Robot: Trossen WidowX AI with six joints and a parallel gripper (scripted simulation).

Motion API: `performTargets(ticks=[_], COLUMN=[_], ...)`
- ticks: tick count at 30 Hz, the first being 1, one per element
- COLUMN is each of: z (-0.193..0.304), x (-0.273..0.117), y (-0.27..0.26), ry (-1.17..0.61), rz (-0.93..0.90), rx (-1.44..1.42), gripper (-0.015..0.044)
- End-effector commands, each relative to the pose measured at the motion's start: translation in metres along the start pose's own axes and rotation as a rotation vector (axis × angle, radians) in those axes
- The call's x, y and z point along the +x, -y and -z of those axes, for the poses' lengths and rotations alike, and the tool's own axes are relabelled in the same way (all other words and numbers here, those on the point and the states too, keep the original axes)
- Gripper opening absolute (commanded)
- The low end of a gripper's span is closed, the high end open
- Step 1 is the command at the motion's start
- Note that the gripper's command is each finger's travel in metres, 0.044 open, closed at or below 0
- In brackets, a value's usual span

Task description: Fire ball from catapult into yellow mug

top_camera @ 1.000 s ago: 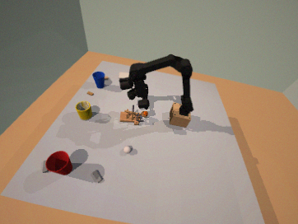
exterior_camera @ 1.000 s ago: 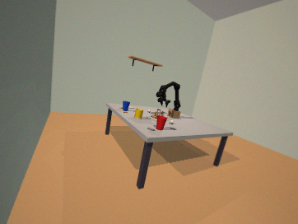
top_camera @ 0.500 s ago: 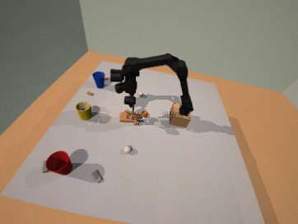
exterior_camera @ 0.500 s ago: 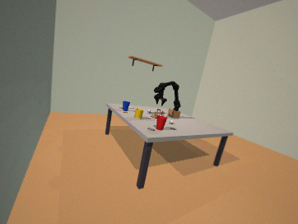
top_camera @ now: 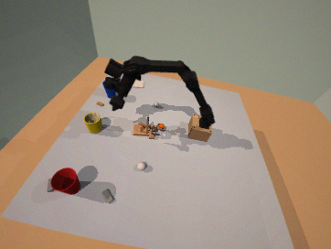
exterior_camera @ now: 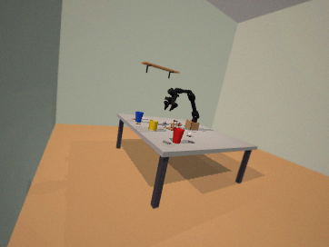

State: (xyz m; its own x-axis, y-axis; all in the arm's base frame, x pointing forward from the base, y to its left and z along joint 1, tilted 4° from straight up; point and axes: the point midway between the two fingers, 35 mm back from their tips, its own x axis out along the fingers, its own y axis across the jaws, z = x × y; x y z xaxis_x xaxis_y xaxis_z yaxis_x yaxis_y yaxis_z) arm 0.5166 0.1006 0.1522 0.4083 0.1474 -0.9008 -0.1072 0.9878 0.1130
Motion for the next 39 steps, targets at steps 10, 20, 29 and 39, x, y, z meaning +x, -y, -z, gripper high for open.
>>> performTargets(ticks=[10,20,29,39], z=[-0.070,-0.070,-0.070,-0.070], x=[-0.016,-0.016,-0.016,-0.016], y=[-0.014,-0.014,-0.014,-0.014], ry=[0.250,0.250,0.250,0.250], rz=[-0.055,-0.055,-0.055,-0.055], rx=[0.027,0.027,0.027,0.027], gripper=[0.0440,0.0440,0.0387,0.0125])
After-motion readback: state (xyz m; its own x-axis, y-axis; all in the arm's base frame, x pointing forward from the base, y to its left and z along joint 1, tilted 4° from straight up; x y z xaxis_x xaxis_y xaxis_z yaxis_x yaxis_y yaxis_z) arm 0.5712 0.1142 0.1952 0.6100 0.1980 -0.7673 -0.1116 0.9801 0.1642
